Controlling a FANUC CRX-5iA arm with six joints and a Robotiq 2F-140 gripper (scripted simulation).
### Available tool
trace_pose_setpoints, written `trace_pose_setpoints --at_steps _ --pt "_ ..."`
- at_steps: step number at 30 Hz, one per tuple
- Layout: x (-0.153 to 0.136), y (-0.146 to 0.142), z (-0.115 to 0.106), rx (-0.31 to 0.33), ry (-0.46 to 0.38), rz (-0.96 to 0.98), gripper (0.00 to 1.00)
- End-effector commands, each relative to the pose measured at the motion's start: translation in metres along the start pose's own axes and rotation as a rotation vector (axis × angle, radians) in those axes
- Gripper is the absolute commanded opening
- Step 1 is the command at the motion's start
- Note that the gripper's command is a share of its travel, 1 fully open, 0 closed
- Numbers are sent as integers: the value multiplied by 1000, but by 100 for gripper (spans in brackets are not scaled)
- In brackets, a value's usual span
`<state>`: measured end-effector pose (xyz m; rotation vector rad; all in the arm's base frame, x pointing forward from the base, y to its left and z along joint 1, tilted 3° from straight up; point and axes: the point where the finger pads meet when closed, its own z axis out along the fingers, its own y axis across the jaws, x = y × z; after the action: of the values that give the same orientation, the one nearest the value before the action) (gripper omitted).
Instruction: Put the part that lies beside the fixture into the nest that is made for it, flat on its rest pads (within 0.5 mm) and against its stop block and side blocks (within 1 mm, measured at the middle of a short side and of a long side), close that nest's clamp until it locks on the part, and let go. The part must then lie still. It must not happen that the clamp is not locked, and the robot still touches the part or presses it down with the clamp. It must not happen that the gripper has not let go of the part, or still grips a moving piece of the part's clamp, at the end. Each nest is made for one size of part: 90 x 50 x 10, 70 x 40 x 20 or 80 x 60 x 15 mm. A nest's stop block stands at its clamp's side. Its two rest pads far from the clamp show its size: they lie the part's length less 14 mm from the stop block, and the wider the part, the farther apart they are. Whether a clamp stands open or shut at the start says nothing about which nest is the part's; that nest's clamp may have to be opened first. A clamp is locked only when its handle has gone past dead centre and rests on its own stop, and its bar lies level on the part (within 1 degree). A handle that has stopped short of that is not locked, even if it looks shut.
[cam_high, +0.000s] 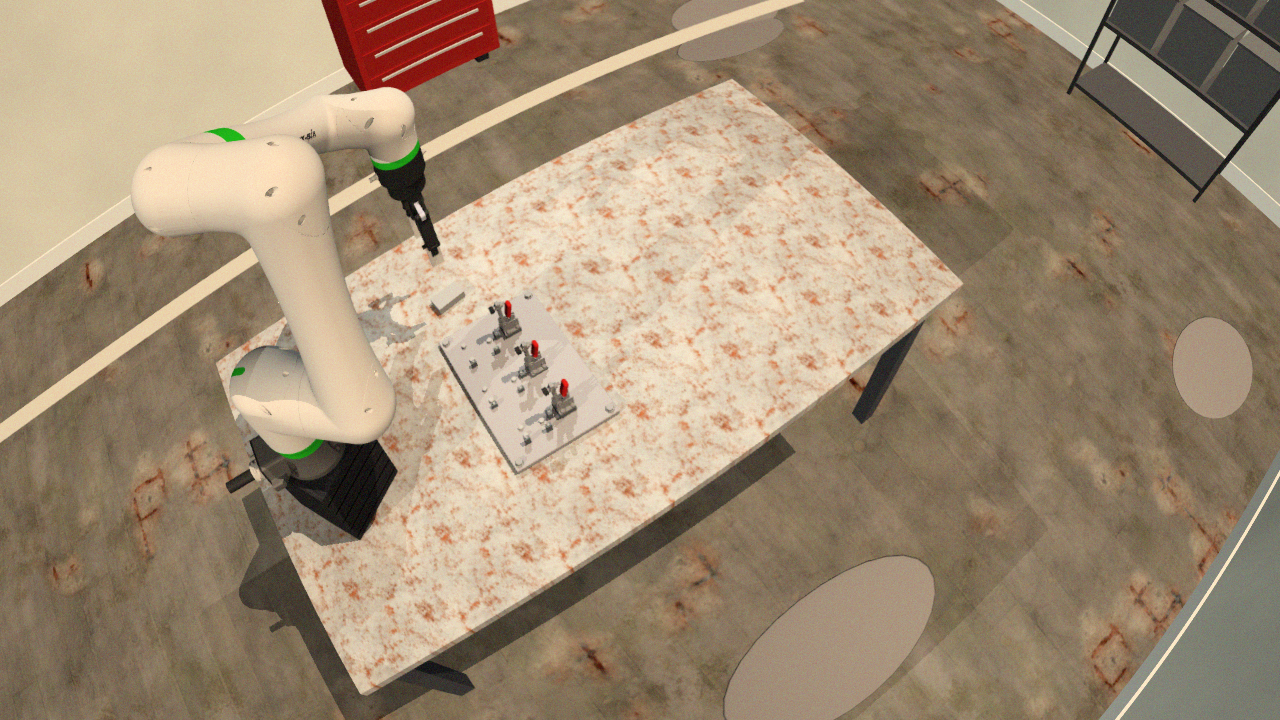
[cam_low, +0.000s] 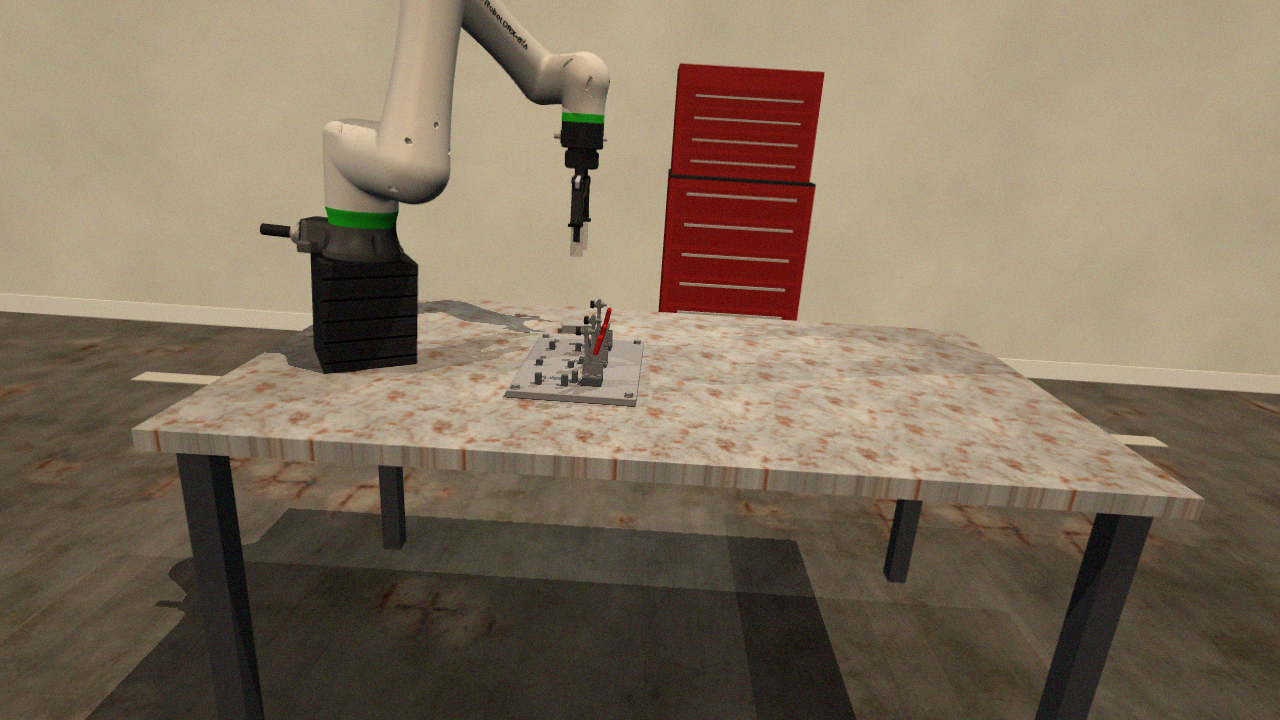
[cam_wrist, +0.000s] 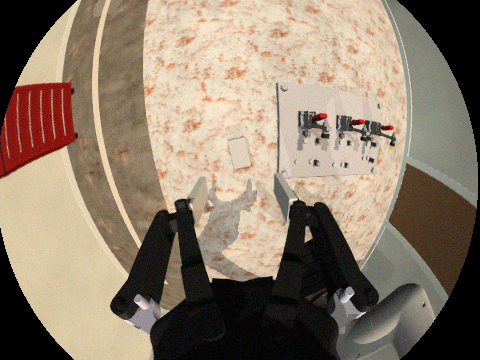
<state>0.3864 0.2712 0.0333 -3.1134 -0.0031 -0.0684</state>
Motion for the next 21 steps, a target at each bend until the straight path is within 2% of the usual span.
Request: trace_pose_setpoints --at_steps 1,10,21 --pt "0 0 0 0 0 0 58" --pt "0 0 0 0 0 -6 58" --pt "0 0 0 0 0 -163 58"
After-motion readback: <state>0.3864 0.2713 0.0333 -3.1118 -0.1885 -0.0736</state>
